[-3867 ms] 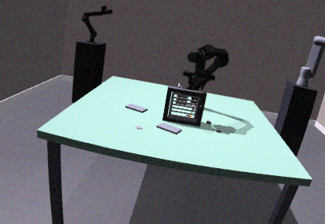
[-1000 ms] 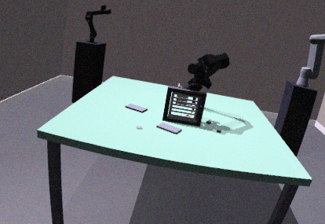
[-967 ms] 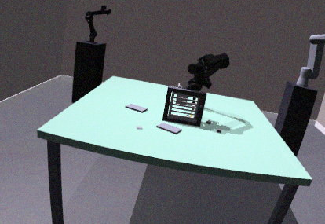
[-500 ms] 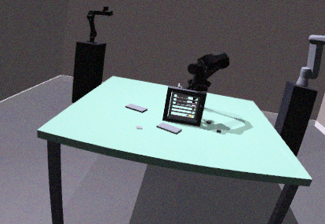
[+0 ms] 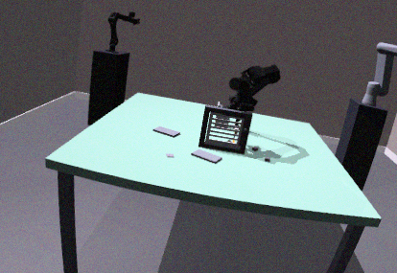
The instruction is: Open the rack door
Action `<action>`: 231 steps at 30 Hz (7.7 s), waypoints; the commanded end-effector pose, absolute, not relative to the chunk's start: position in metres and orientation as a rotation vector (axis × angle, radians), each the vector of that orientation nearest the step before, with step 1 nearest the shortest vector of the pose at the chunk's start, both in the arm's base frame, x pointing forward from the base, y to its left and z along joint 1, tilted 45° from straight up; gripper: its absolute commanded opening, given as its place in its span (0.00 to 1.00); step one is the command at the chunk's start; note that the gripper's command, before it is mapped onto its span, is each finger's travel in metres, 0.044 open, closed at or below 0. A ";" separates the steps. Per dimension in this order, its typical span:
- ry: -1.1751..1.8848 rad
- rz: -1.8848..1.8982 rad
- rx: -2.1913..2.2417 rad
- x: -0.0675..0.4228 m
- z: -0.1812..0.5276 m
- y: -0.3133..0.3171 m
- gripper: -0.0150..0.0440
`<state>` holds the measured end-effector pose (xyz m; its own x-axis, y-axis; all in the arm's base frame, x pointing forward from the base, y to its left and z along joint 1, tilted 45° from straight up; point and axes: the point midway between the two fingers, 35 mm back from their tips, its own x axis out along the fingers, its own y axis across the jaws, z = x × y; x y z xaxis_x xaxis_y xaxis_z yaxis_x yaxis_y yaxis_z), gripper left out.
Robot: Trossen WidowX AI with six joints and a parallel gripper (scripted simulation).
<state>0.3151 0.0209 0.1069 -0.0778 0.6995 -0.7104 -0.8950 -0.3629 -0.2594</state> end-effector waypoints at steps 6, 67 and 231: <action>0.306 1.706 -0.931 0.316 0.106 0.021 0.75; 1.819 -0.208 1.317 0.316 0.106 0.021 0.75; 1.574 0.599 0.610 0.237 0.004 -0.093 0.29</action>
<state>0.2354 -0.0867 0.0096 -0.0749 0.6938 -0.7163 0.1087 0.7197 0.6858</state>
